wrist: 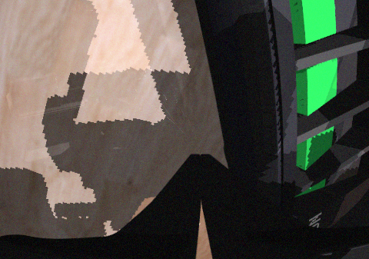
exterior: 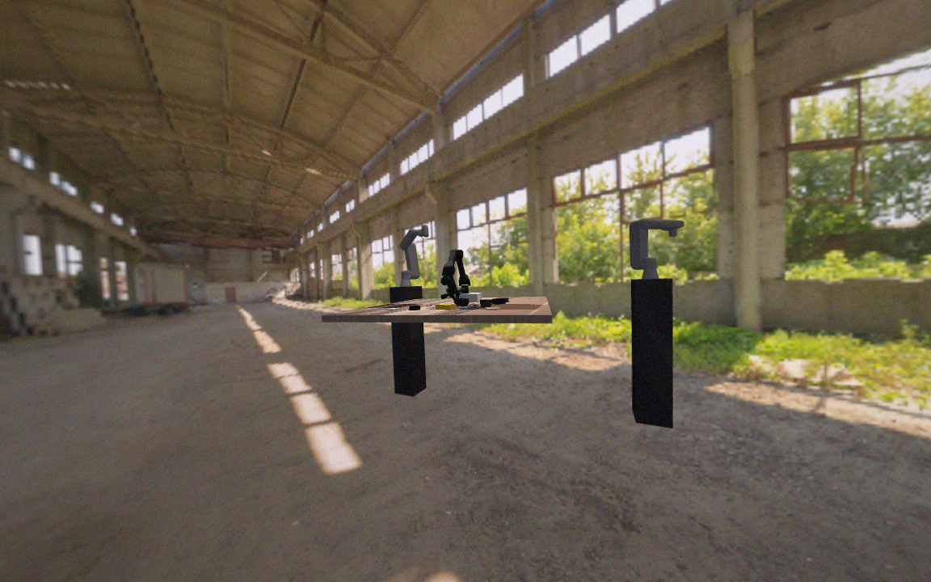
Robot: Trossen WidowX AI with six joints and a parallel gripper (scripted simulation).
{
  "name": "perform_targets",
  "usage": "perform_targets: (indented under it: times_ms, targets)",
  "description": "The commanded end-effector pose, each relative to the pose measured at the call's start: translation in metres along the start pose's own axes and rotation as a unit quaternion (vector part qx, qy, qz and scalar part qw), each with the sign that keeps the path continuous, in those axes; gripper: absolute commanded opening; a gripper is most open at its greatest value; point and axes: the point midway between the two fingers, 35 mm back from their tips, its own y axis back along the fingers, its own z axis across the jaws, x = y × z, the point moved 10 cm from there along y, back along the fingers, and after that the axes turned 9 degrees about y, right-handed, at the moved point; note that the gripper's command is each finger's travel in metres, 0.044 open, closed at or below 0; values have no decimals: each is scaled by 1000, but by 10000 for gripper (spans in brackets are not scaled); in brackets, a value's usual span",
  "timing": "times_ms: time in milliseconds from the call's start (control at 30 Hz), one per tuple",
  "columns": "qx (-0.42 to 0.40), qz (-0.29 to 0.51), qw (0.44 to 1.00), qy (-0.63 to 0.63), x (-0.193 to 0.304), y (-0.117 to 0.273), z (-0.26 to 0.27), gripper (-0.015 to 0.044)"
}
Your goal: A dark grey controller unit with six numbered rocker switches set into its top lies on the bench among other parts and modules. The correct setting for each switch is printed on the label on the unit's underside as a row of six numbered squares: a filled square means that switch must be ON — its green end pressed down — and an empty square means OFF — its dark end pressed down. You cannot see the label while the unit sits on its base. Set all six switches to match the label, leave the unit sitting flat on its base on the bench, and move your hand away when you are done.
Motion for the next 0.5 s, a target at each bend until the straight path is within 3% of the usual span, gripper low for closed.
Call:
perform_targets:
  times_ms: [0,467]
  targets:
    - [9,-6,1000,4,0,-5,-9,0]
    - [10,-6,1000,4,1,-6,-14,0]
